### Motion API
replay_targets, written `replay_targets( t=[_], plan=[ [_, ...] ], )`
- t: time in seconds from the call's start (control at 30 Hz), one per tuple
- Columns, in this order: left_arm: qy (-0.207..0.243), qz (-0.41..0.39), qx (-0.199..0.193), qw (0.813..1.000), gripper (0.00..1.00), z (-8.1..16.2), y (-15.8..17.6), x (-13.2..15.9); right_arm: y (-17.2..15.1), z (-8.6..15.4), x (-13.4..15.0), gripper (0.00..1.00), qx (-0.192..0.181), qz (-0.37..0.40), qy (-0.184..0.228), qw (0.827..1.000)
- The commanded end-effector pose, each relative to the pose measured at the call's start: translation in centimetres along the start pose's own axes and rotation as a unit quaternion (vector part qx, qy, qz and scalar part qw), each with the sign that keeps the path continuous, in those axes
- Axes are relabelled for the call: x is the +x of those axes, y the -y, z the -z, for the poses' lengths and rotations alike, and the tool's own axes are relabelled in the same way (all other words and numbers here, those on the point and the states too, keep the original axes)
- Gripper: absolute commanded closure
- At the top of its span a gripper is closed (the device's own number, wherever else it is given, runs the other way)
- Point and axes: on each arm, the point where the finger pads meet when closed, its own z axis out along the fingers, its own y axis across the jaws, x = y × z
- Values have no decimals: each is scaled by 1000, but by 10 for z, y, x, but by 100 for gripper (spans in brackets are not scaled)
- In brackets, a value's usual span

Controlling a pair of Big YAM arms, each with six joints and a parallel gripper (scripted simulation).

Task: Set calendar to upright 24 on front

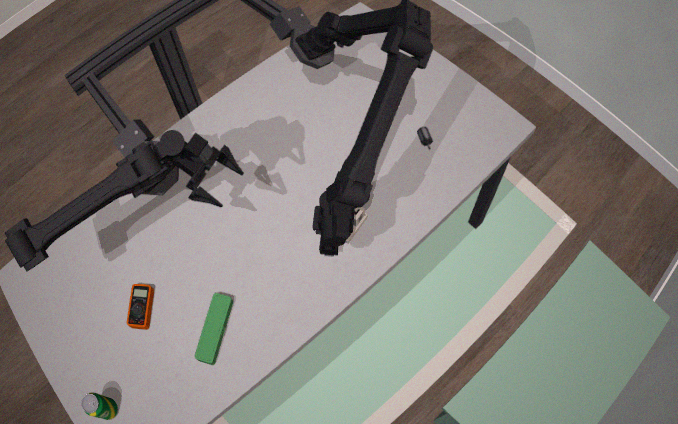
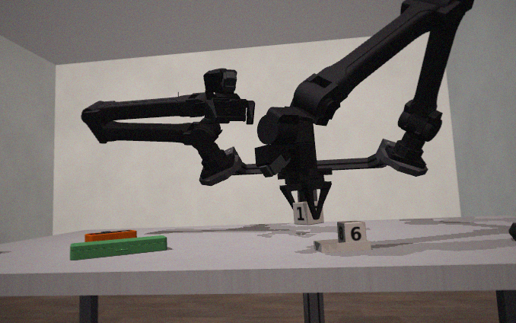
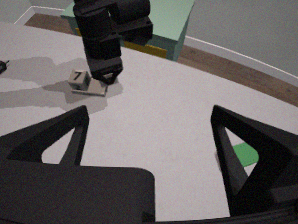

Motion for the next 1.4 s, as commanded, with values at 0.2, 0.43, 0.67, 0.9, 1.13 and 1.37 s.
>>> replay_targets(
  t=[0.2, 0.43, 0.67, 0.9, 1.13, 1.37],
  plan=[
    [12, -212, -5, 977, 60, -7, -3, 2, 1, 0, -3, 0, 1, -2, 0, 1000],
    [21, -218, -9, 976, 60, -2, -5, -6, 1, 0, -3, 0, 1, -2, 0, 1000],
    [34, -192, -10, 981, 60, 48, -4, -14, 1, 0, -3, 0, 1, -2, 0, 1000],
    [18, -242, -10, 970, 60, 33, -28, 28, 1, 0, -3, 0, 1, -2, 0, 1000],
    [31, -236, -12, 971, 60, 44, -26, 23, 1, 0, -3, 0, 1, -2, 0, 1000],
    [9, -247, -5, 969, 60, 12, -20, 32, 1, 0, -3, 0, 1, -2, 0, 1000]
  ],
)
